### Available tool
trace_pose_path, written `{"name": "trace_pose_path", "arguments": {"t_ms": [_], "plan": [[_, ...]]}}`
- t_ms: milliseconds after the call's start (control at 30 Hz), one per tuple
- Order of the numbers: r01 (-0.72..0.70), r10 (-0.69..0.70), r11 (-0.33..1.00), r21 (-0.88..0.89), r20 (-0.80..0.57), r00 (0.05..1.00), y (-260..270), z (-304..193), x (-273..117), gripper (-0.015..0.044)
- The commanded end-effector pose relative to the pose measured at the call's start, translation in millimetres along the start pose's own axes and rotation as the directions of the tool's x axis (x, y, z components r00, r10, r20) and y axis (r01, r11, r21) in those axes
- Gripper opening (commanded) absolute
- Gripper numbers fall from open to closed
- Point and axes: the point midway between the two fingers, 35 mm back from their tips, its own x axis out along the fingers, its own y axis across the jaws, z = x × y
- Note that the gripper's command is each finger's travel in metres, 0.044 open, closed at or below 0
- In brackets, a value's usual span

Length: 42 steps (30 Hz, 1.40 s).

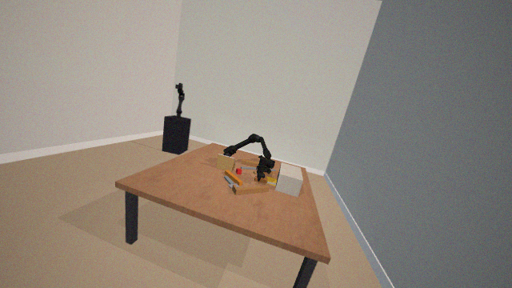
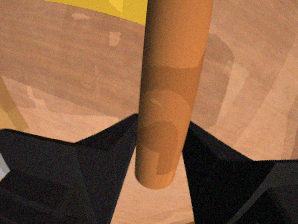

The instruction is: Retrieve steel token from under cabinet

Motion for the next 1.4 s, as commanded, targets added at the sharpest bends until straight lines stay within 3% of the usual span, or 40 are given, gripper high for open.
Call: {"name": "trace_pose_path", "arguments": {"t_ms": [0, 1367], "plan": [[-0.003, 0.003, 1.000, 0.001, -0.001, 1.000, 0, -6, 1, 0.0000], [-0.002, 0.002, 1.000, 0.003, -0.003, 1.000, -2, -56, 1, 0.0000]]}}
